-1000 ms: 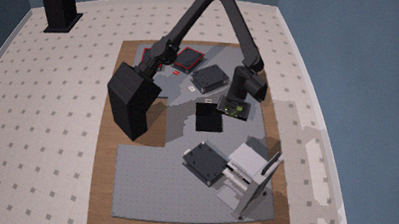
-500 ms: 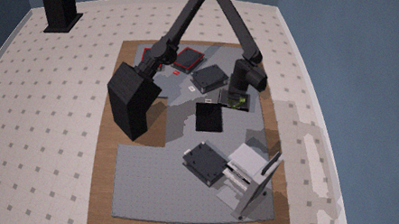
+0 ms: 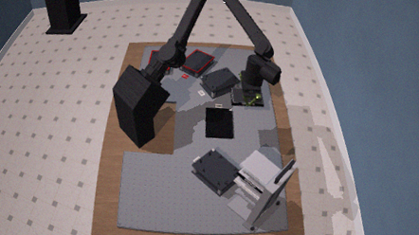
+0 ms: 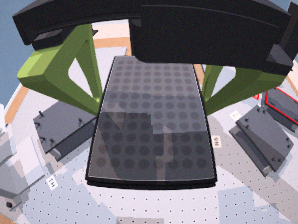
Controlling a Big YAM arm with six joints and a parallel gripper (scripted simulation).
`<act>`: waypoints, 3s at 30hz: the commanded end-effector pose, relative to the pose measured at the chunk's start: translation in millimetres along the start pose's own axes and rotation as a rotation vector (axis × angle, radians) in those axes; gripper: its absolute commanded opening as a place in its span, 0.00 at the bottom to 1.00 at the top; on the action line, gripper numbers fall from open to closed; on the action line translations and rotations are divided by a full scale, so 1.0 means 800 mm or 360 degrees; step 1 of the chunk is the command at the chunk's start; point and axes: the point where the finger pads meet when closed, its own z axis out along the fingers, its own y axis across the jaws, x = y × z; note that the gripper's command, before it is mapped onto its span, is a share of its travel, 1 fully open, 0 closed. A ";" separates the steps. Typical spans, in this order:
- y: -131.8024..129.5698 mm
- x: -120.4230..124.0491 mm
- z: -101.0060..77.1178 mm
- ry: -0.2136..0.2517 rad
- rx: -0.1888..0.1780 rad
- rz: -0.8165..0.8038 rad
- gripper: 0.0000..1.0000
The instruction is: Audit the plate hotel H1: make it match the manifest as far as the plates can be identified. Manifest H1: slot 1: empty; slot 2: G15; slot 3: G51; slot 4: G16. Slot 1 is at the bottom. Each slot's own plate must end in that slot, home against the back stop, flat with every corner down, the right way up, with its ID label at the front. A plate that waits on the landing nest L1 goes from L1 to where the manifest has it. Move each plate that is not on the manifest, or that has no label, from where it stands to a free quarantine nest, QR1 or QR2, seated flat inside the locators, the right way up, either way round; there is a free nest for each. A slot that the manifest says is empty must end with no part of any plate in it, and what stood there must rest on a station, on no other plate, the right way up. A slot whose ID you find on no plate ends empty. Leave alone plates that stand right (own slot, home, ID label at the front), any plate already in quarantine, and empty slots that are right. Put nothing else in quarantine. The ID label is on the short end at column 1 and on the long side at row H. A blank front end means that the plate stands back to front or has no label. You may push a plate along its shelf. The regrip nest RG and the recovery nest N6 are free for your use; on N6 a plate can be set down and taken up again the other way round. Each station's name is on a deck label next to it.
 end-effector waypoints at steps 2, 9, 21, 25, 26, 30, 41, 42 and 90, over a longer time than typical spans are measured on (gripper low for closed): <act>0.022 -0.005 -0.005 -0.0008 0.0005 -0.0133 0.86; 0.042 -0.009 -0.005 -0.0010 0.0008 -0.0102 0.86; 0.091 -0.022 -0.006 -0.0016 0.0013 -0.0113 0.86; 0.099 -0.023 -0.006 -0.0016 0.0013 -0.0112 0.86; 0.103 -0.024 -0.006 -0.0018 0.0013 -0.0114 0.86; 0.120 -0.032 -0.008 -0.0030 0.0019 -0.0130 0.86; 0.151 -0.029 -0.008 -0.0030 0.0024 -0.0155 0.86; 0.159 -0.027 -0.005 -0.0020 0.0013 -0.0194 0.86; 0.341 0.010 -0.017 -0.0081 0.0010 -0.0857 0.86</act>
